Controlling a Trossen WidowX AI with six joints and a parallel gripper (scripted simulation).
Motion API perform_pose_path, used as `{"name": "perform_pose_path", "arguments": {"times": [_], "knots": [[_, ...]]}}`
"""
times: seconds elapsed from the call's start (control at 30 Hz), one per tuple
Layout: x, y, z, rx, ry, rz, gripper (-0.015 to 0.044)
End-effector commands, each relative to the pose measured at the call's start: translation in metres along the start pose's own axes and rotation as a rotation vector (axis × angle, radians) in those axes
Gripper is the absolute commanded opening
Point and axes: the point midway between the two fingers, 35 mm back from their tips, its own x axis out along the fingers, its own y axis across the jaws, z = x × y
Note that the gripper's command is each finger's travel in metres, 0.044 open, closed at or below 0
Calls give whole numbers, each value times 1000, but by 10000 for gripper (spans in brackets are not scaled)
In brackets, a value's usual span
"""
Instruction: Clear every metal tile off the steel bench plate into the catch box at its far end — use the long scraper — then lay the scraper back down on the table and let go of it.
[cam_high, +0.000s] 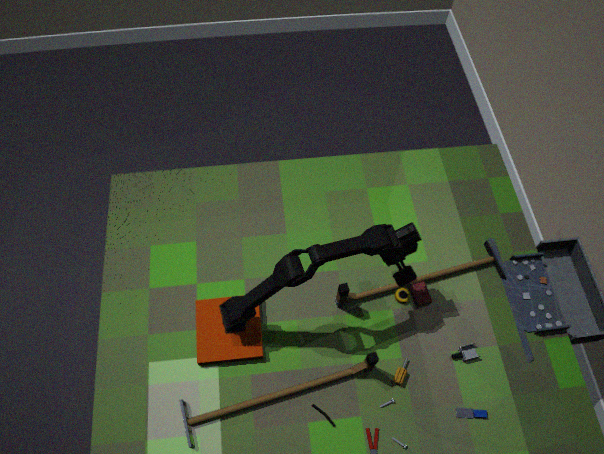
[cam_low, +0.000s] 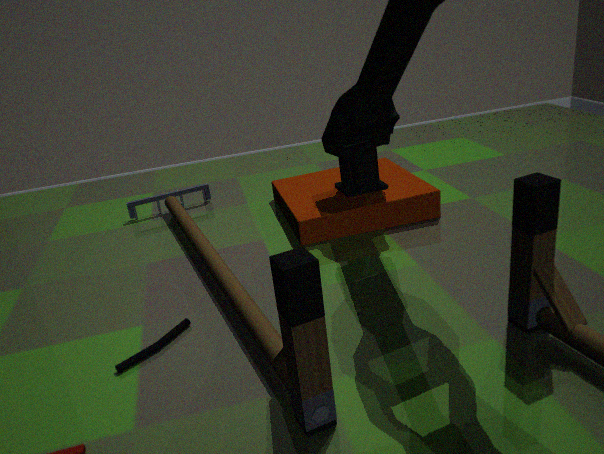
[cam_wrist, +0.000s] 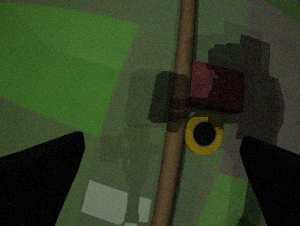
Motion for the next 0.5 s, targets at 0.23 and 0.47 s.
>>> {"name": "perform_pose_path", "arguments": {"times": [0.23,0.47], "knots": [[-42,3,6,8,-83,-39,440],[-69,4,8,14,-136,-62,440]]}}
